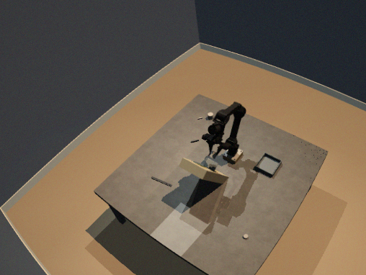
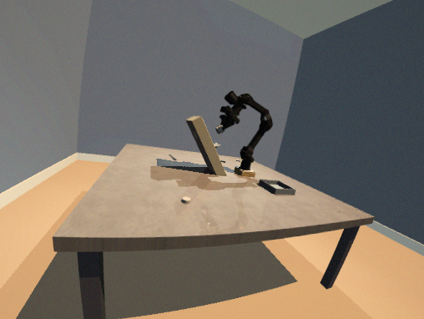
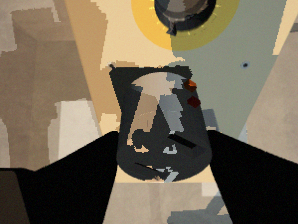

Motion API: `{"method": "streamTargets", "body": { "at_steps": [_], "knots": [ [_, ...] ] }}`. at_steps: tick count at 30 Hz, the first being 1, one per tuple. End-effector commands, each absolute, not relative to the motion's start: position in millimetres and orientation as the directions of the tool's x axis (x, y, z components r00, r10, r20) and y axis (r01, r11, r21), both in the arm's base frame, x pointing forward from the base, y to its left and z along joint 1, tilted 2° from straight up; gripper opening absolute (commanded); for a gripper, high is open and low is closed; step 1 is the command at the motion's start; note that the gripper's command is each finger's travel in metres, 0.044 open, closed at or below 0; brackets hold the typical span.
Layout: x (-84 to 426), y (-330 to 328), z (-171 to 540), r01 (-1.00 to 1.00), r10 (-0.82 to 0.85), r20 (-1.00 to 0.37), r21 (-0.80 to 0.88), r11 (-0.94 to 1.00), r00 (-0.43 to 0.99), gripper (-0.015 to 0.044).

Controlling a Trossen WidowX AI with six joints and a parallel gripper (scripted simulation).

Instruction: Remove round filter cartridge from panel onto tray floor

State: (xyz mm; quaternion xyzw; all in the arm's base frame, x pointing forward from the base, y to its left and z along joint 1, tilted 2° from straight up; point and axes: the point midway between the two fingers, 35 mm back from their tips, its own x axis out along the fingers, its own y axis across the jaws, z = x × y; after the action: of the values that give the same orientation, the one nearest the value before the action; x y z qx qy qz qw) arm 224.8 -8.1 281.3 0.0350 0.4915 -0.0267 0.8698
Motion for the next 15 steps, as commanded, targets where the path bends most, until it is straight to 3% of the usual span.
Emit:
{"method": "streamTargets", "body": {
  "at_steps": [1,15],
  "knots": [
    [229,3,281,0.084,-0.016,-0.854,0.033,0.996,0.52,0.0],
    [233,41,278,0.084,-0.014,-0.849,0.036,0.996,0.528,0.0]
  ]
}}
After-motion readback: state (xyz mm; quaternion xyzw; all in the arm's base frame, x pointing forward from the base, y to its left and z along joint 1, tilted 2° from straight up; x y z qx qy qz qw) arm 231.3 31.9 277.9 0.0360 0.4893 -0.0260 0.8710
